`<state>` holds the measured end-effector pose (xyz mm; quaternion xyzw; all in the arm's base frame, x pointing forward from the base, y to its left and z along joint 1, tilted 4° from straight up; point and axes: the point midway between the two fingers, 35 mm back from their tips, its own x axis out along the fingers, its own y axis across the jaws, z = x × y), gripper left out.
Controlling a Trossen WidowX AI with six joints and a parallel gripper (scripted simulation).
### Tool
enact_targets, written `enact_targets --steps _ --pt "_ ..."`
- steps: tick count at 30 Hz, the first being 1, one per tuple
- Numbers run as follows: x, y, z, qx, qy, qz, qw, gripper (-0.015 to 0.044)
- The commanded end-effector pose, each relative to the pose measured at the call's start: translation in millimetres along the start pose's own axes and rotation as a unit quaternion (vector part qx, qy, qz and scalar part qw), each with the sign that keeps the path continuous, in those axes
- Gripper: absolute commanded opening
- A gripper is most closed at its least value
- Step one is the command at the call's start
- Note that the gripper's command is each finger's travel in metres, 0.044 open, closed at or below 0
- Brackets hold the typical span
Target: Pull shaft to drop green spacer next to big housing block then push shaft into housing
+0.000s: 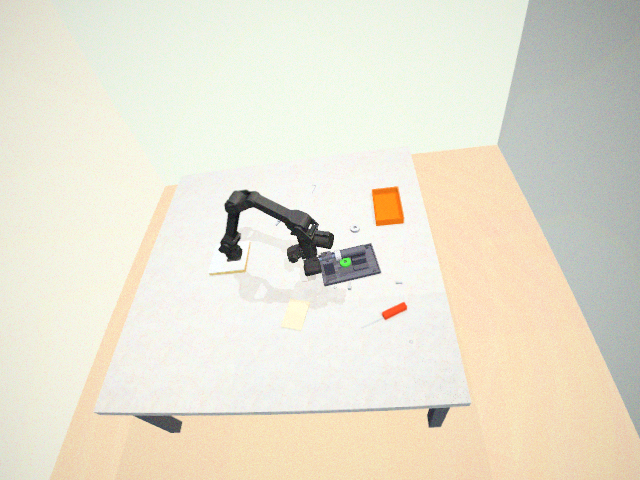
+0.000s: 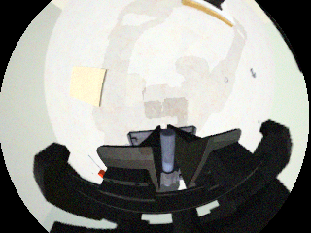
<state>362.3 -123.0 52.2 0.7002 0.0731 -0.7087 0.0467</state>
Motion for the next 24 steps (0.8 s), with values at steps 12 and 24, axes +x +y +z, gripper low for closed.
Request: enact_targets --steps 12,24 --pt "-1.7 -0.9 -7.7 0.001 0.006 -0.002 1.0 0.0" --pt "-1.8 -0.9 -11.4 0.001 0.007 -0.002 1.0 0.0"
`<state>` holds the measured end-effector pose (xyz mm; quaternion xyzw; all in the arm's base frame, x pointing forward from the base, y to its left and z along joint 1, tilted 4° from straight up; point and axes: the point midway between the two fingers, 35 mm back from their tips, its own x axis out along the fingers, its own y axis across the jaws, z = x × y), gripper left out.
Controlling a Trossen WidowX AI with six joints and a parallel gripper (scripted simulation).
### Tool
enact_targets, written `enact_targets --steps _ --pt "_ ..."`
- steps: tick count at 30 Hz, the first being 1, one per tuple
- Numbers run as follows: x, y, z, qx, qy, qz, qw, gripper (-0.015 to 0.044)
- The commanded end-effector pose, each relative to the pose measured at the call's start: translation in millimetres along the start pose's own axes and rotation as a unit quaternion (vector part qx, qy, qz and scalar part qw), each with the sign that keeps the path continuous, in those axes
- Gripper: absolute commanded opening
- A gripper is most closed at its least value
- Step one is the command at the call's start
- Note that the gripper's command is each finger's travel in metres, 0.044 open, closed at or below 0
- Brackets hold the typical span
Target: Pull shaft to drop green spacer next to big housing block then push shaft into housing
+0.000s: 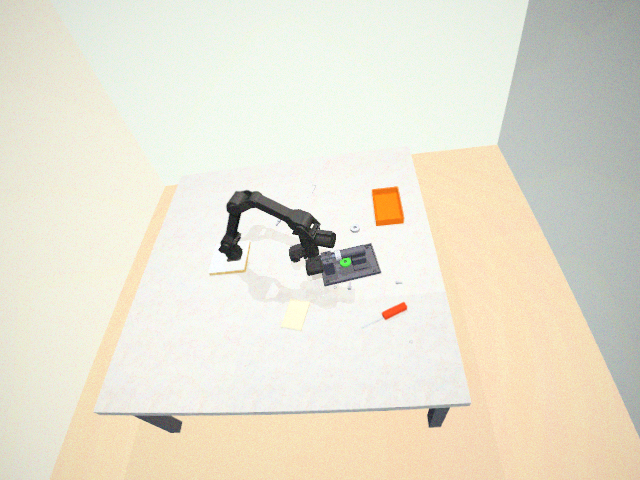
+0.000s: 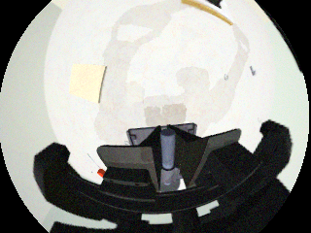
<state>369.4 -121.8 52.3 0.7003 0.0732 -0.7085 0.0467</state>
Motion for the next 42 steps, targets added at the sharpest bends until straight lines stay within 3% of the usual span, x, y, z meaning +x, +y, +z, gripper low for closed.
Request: enact_targets --steps 1,41,42 --pt "-1.6 -0.9 -4.5 0.001 0.006 -0.002 1.0 0.0" --pt "-1.6 -1.0 -11.7 0.001 0.007 -0.002 1.0 0.0" --pt "-0.5 0.1 -7.7 0.0 -0.001 0.0 1.0 0.0026"
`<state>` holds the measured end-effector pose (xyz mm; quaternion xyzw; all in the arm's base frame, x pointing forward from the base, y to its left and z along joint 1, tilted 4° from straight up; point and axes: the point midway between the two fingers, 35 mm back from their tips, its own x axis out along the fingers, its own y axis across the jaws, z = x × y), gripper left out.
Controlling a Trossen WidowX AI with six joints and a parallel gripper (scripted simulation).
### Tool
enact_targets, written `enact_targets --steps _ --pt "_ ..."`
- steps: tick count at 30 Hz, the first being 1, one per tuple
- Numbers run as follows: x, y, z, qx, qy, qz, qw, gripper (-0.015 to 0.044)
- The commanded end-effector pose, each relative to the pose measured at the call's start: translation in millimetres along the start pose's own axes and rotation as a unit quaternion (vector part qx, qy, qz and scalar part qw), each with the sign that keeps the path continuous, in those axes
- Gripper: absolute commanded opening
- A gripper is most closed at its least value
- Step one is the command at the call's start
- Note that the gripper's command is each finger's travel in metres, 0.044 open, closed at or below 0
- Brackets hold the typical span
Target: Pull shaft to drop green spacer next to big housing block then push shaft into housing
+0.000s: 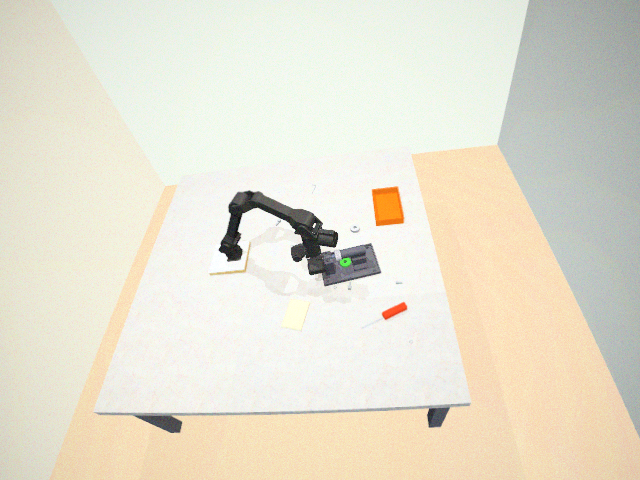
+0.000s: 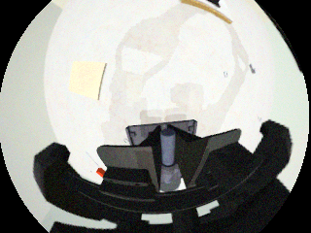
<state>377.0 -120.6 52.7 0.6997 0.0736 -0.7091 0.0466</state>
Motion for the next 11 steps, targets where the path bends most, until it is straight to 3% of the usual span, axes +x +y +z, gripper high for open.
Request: enact_targets --steps 1,11 --pt "0.0 0.0 0.0 0.0 0.0 0.0 1.0 0.0053" --pt "0.0 0.0 0.0 0.0 0.0 0.0 1.0 0.0315"
